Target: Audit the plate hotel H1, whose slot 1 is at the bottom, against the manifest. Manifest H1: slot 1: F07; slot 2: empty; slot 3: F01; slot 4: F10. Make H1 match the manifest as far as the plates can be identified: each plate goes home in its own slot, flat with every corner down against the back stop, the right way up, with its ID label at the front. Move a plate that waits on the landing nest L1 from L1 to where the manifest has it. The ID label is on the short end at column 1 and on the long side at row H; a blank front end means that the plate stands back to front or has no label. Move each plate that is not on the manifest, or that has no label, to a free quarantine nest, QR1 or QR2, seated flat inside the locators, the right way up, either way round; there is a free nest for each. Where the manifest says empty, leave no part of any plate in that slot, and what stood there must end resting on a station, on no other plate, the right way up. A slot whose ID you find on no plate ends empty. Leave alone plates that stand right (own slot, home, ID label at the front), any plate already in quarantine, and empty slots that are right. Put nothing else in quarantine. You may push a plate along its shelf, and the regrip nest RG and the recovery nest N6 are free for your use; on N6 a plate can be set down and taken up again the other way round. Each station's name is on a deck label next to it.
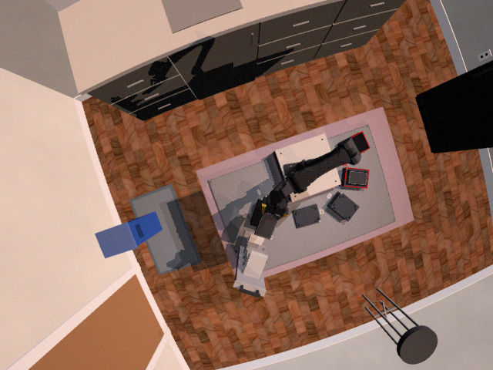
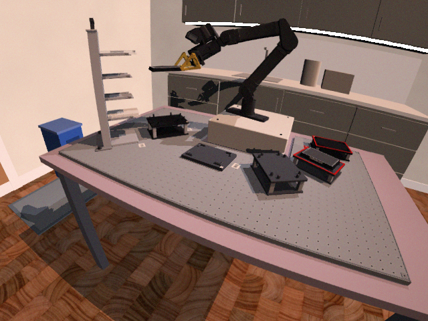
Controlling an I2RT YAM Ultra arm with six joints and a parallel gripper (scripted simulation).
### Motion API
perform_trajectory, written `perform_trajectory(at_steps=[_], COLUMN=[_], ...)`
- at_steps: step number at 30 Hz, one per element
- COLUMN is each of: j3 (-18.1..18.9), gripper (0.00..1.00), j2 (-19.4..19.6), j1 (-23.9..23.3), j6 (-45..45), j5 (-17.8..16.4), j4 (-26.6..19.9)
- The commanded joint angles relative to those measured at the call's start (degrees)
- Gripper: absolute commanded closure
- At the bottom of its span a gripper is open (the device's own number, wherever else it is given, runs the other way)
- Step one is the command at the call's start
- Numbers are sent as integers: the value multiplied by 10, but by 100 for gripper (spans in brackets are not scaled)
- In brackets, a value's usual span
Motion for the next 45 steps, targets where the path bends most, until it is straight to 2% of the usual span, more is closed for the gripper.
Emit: perform_trajectory(at_steps=[1, 33, 45], j3=[6, 3, 11], gripper=[14, 14, 14], j2=[-3, -2, 17], j1=[-1, -1, 19], j6=[-2, -2, 12], j5=[-5, -5, 11], j4=[-7, -3, 16])
